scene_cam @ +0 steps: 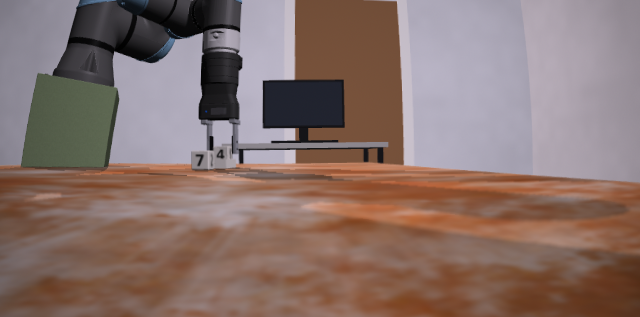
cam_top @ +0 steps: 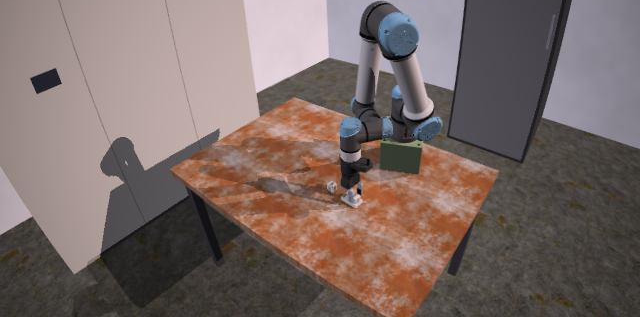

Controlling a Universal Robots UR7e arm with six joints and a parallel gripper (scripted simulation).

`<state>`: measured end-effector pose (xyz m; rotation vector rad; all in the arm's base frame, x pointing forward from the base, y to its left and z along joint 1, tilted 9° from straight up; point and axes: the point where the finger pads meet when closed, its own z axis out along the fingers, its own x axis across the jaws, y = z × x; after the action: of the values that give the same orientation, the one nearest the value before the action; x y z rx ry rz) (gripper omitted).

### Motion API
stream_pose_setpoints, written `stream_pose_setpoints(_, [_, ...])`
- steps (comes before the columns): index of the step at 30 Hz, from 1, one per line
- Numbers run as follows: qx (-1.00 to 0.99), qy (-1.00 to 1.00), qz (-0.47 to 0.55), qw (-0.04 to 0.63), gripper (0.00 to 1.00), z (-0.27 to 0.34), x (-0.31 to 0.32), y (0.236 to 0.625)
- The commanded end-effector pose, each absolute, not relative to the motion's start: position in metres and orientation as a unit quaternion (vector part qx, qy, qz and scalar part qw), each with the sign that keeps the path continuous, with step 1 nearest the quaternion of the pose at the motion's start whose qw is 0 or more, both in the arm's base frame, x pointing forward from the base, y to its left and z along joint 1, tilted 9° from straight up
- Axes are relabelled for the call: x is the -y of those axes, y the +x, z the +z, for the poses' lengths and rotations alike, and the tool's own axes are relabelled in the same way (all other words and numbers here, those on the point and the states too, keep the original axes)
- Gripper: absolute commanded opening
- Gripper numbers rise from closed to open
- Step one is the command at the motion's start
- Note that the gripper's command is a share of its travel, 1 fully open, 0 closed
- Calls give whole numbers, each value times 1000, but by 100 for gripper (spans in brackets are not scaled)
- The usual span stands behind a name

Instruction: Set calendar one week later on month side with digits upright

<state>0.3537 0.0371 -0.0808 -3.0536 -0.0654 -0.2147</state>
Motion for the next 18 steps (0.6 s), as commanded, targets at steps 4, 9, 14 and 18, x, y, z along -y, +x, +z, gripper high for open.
stream_pose_setpoints(4, [21,-996,-71,40,90,-68,-36,352])
stream_pose_setpoints(9, [21,-996,-71,40,90,-58,-35,351])
stream_pose_setpoints(14, [21,-996,-71,40,90,-45,-34,349])
stream_pose_setpoints(18, [21,-996,-71,40,90,-33,-33,347])
